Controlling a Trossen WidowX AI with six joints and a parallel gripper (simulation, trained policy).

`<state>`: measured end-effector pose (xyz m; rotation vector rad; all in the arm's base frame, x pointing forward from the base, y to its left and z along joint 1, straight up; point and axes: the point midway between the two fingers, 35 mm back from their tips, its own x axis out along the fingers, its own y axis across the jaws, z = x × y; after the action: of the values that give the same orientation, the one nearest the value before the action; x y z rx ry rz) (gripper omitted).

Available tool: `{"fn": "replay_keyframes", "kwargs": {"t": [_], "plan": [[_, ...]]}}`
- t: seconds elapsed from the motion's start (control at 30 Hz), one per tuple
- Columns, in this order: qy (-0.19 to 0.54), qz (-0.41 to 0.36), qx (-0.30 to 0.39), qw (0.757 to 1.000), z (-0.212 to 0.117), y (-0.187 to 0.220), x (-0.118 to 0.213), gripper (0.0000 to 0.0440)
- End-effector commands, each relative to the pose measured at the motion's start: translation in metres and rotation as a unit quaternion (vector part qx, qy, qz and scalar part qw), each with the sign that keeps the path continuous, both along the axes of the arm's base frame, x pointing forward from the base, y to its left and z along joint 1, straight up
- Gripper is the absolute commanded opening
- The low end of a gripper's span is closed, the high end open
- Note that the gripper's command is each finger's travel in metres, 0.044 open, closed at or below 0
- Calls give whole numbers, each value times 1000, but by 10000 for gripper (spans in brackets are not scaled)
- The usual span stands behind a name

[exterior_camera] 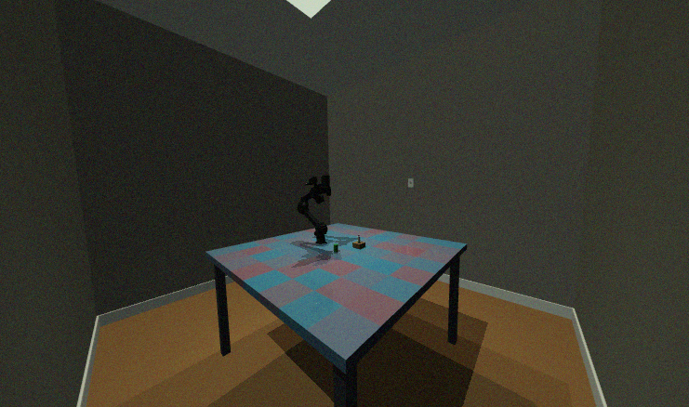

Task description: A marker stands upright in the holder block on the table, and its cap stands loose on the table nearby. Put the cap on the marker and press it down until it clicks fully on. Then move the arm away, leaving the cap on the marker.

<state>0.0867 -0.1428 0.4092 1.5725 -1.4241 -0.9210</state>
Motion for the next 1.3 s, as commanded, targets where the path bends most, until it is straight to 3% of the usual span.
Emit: {"fn": "replay_keyframes", "kwargs": {"t": [0.0,0.2,1.27], "plan": [[2,2,0,1000,-1,0,1,374],[24,22,-2,999,-5,1,12,236],[106,135,31,985,-32,14,65,290]]}}
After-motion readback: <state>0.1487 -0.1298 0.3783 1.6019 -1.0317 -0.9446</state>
